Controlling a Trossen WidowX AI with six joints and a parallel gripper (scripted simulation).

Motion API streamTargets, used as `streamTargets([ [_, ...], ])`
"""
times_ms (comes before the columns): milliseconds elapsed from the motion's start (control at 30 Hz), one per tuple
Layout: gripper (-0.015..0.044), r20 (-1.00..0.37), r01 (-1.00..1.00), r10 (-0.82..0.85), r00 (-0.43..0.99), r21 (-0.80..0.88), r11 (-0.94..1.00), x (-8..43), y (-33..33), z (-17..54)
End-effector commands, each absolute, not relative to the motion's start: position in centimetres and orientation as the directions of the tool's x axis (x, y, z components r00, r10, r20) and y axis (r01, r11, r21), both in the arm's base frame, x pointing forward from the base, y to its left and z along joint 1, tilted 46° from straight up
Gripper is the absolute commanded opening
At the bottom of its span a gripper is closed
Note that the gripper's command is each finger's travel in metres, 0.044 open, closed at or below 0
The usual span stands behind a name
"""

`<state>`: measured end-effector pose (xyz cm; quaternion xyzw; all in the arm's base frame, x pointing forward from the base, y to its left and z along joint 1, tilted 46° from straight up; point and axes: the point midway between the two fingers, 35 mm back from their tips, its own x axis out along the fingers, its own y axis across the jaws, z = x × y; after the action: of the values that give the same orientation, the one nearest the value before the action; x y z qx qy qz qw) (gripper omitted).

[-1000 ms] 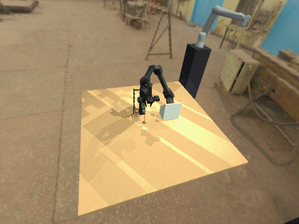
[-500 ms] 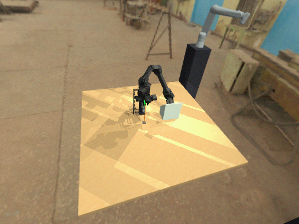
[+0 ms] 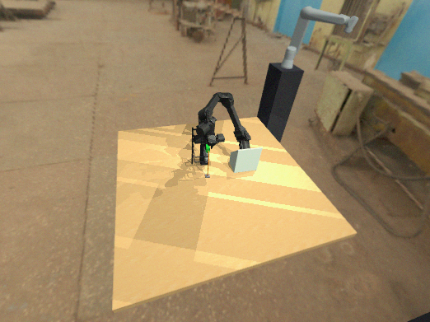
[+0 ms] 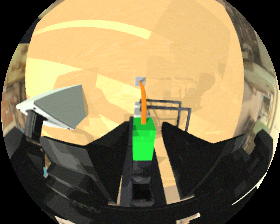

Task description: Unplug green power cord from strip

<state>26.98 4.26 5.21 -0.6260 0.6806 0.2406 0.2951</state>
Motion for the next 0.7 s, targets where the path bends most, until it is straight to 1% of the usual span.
streamTargets([
  [0, 0.016, -0.699, -0.995, -0.714, -0.041, -0.04, 0.096, 26.9, 3.7, 5.8],
  [300, 0.016, -0.698, -0.995, -0.715, -0.041, -0.04, 0.096, 26.7, 2.9, 6.5],
  [667, 0.016, -0.698, -0.995, -0.715, -0.041, -0.04, 0.096, 26.7, 2.1, 5.7],
])
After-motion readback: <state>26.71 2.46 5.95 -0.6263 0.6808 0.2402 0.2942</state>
